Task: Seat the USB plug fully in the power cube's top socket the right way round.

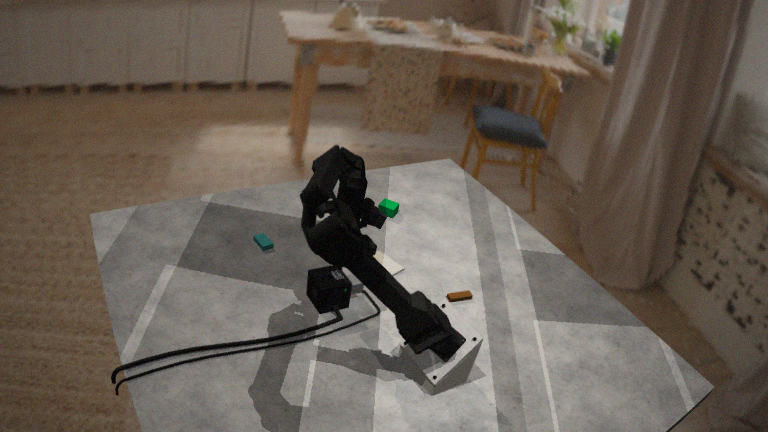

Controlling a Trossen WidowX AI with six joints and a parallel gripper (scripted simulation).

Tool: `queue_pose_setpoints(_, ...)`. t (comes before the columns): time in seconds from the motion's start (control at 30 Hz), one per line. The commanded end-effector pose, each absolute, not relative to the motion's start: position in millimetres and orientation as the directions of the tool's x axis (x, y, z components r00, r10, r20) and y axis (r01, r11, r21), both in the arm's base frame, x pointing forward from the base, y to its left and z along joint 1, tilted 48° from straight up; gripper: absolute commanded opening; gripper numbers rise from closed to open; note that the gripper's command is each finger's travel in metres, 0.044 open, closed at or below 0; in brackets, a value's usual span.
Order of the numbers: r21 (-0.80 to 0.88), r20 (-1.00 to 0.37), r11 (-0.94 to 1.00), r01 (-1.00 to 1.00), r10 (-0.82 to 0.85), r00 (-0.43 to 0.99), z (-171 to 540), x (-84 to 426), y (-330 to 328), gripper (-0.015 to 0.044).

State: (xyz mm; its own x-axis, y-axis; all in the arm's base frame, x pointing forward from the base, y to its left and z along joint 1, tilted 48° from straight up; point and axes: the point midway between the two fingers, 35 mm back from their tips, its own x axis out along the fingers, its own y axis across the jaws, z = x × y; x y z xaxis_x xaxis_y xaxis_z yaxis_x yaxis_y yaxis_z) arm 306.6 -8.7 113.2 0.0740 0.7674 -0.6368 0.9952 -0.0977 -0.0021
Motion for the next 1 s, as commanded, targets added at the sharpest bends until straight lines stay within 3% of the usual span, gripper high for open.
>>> queue_pose_setpoints(0.0,0.005,-0.632,-0.095,0.995,0.771,0.077,113.3,307.2,-7.9,0.0000)
queue_pose_setpoints(0.97,0.010,-0.623,-0.090,0.996,0.778,0.077,111.6,307.9,-4.7,0.0000)
